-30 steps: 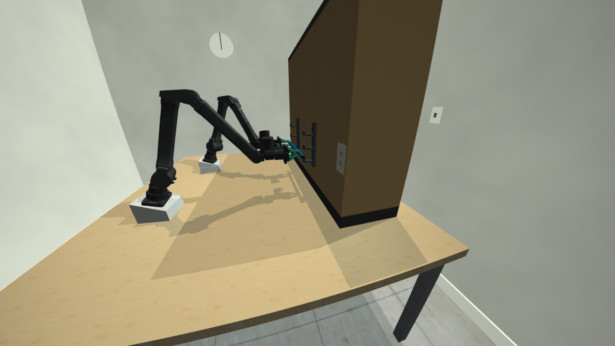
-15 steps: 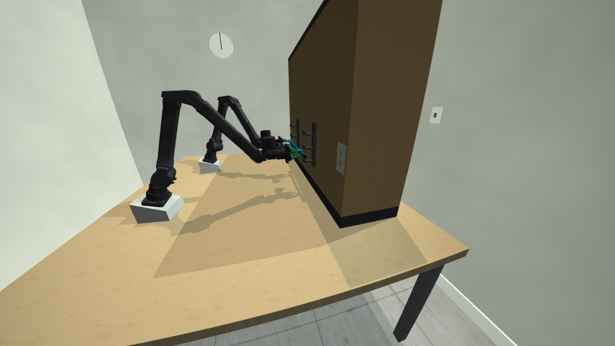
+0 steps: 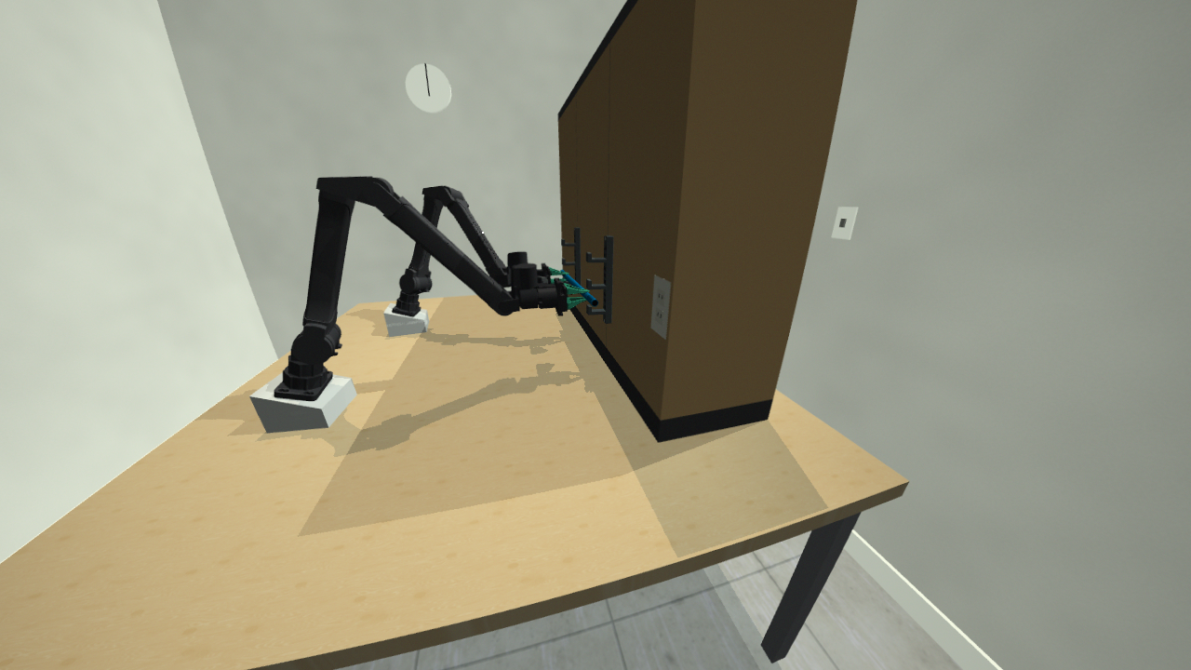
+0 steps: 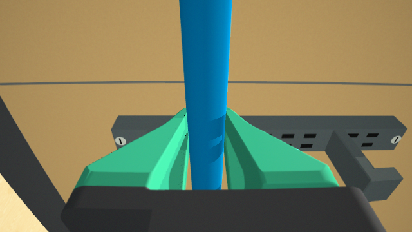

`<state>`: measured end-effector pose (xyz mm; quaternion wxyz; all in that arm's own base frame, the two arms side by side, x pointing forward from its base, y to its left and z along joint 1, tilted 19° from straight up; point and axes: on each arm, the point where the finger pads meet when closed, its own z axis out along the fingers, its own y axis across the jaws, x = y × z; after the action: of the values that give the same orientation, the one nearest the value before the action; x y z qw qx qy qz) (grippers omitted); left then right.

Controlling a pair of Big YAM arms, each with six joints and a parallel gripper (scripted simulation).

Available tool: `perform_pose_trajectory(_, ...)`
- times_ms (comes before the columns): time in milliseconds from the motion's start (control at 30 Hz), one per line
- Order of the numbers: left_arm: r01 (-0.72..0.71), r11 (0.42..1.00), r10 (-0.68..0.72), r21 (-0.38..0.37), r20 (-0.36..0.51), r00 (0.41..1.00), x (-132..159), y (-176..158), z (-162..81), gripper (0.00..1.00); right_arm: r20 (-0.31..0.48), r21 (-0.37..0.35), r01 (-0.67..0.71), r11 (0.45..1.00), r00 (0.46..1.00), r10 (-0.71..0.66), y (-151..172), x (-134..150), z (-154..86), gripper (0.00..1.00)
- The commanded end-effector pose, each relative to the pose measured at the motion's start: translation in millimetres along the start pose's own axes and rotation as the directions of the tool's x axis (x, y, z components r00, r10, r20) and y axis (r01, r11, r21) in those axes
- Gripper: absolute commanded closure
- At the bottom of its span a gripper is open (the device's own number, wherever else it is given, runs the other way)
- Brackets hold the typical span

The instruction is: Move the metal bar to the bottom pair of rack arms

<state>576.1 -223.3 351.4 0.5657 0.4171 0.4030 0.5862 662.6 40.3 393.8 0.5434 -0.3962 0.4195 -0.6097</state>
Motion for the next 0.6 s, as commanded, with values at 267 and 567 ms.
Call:
perform_pose_trajectory(267,0.038,0.997,-0.04,-0.073,-0.03,0.999,5.1,36.5,32.8,1.0,-0.005,0.072,-0.036,0.997,0.999,0.036,-37.0,5.6,26.9,1.0)
perform_pose_trajectory(567,0.038,0.997,-0.04,-0.073,-0.03,0.999,4.9,38.0,32.8,1.0,-0.005,0.072,-0.036,0.997,0.999,0.036,-37.1,5.8,26.9,1.0)
